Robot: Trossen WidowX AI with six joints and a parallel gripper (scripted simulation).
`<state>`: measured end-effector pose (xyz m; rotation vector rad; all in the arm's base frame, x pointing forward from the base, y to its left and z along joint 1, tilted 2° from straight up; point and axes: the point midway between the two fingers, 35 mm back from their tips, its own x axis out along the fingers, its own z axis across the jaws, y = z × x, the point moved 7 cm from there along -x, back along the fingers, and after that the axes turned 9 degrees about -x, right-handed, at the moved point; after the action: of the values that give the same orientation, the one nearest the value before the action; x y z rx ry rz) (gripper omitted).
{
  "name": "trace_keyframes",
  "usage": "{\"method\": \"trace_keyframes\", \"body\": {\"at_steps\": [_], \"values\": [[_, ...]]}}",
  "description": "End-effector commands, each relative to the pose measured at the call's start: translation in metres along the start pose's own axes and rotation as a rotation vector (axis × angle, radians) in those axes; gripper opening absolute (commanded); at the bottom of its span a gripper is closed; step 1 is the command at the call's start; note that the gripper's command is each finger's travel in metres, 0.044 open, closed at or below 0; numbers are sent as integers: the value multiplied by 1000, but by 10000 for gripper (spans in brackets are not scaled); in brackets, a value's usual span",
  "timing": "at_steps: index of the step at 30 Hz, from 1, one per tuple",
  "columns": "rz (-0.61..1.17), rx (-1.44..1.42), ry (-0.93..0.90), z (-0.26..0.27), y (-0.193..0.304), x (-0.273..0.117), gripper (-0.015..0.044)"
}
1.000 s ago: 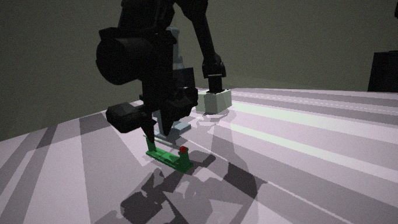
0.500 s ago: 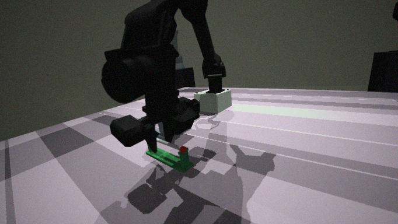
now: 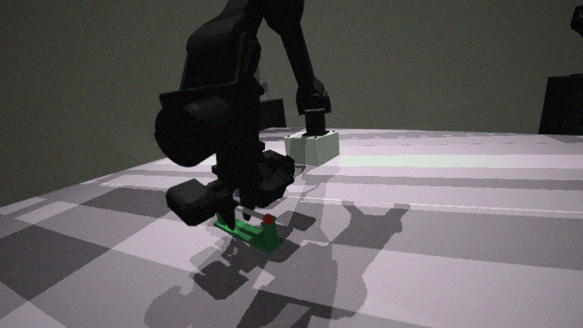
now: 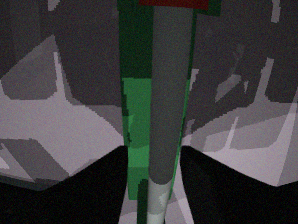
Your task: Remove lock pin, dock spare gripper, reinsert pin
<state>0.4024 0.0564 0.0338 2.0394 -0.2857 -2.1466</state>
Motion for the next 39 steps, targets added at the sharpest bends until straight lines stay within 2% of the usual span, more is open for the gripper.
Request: {"method": "trace_keyframes", "body": {"at_steps": [1,3,15,32,39], "values": [[-5,3,0,0,-1,1,49],[-5,3,0,0,-1,1,0],[-5,4,0,0,0,-1,0],[-5,4,1,2,17,-64,0],[-1,1,2,2,16,-59,0]]}}
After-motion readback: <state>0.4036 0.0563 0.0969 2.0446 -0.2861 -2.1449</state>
